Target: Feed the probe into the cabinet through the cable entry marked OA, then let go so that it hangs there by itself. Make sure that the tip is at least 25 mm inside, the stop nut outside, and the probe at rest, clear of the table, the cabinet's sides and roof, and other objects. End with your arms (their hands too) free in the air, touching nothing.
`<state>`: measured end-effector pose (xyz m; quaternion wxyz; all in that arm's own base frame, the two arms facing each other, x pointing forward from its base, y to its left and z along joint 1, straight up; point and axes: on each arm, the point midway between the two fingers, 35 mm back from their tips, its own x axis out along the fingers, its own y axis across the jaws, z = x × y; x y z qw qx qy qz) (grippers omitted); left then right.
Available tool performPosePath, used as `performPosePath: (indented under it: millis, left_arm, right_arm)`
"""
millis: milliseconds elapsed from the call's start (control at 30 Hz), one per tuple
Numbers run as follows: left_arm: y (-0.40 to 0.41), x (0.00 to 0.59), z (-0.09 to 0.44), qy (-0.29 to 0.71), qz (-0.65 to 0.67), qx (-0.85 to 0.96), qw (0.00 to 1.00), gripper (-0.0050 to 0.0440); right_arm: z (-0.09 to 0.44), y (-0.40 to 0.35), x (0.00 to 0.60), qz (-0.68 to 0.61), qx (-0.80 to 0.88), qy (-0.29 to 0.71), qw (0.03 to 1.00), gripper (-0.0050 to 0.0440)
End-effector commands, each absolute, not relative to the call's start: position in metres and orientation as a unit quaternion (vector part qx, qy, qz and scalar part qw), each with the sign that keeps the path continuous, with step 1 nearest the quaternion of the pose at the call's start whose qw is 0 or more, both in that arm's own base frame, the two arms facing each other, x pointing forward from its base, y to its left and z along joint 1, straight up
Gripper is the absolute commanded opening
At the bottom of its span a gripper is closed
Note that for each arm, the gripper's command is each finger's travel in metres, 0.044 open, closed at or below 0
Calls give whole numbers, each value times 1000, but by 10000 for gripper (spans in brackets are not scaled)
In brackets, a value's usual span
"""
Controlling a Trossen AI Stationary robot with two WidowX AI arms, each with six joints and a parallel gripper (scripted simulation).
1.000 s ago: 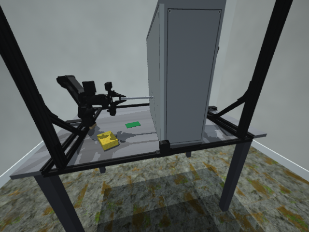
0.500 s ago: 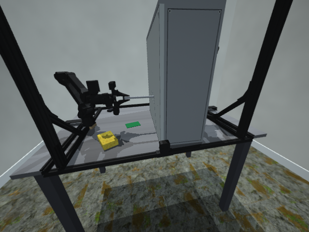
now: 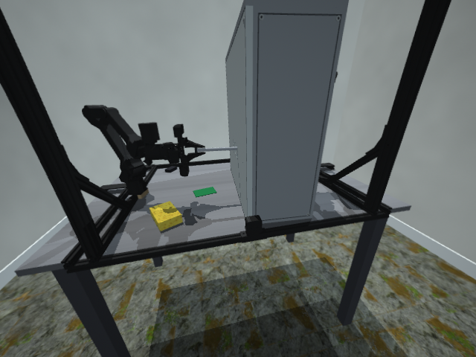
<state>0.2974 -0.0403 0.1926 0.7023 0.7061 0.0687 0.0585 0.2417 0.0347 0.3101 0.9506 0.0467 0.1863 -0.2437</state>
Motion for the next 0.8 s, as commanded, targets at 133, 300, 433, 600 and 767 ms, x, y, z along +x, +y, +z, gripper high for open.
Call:
performPosePath:
  millis: [133,300,433,600,767]
  left_arm:
    - [-40,309,200,64,63,703,705,0]
    - [-39,317,201,64,63,703,705,0]
    - [-39,324,201,64,63,703,705,0]
    - [-37,332,201,64,63,703,705,0]
    - [-36,337,201,64,63,703,705,0]
  right_arm:
    - [311,34,241,-245,48,185,951,440]
    - [311,34,241,-245,48,185,951,440]
    - [311,34,241,-245,48,185,951,440]
    - [311,34,241,-245,48,185,951,440]
    - [311,34,241,-245,48,185,951,440]
